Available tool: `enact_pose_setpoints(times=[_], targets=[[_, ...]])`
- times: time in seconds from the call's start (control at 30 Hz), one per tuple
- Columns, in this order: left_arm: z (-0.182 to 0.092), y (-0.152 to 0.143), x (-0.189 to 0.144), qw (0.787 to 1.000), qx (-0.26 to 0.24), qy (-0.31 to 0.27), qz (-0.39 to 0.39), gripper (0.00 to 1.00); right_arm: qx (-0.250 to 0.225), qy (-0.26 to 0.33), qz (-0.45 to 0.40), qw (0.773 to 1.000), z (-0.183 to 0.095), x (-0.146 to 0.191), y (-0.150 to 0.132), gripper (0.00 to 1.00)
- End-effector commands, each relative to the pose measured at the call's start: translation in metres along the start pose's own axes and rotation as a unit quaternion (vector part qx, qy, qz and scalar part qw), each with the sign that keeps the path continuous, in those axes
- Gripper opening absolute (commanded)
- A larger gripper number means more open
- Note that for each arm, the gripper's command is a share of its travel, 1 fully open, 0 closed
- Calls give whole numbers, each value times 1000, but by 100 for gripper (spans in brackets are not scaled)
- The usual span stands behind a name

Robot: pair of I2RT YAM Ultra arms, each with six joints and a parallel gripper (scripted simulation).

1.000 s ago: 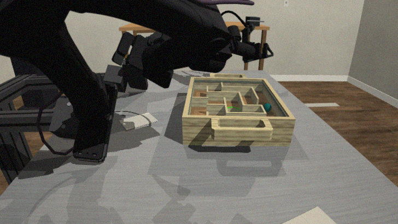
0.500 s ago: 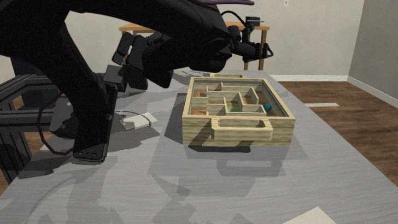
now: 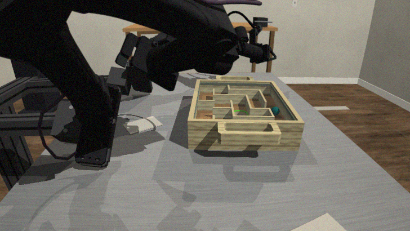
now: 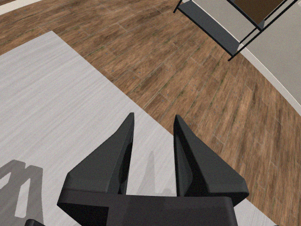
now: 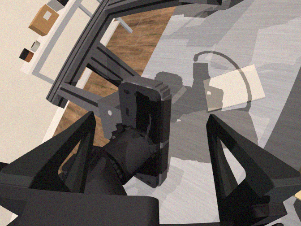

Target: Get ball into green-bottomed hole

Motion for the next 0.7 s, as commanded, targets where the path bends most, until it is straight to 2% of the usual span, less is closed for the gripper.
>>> enact_pose_setpoints(times=[0.0, 0.03, 0.07, 0.6, 0.63, 0.67], targets=[[-2, 8, -8, 1000, -8, -11, -1, 36, -8, -1, -13, 1000, -2, 3, 6, 100], [-2, 8, -8, 1000, -8, -11, -1, 36, -8, -1, -13, 1000, -2, 3, 6, 100], [-2, 8, -8, 1000, -8, -11, -1, 36, -8, -1, -13, 1000, -2, 3, 6, 36], [-1, 7, -4, 1000, -7, -6, -2, 36, -8, 2, -9, 1000, -1, 3, 5, 36], [-4, 15, -9, 1000, 1, -14, -7, 36, 5, -23, -4, 1000, -5, -9, 9, 36], [-6, 7, -14, 1000, 19, -22, -1, 36, 10, -42, 7, 999, -8, -15, 9, 36]])
Point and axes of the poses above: on each arm, the point where the finger pads meet when closed, its own z axis out along the fingers, its own x axis across the jaws, y = z × x, the point moved 2 cm from there along -z, back along the fingers, and after that the axes turned 9 degrees about z, right-handed, at the moved point
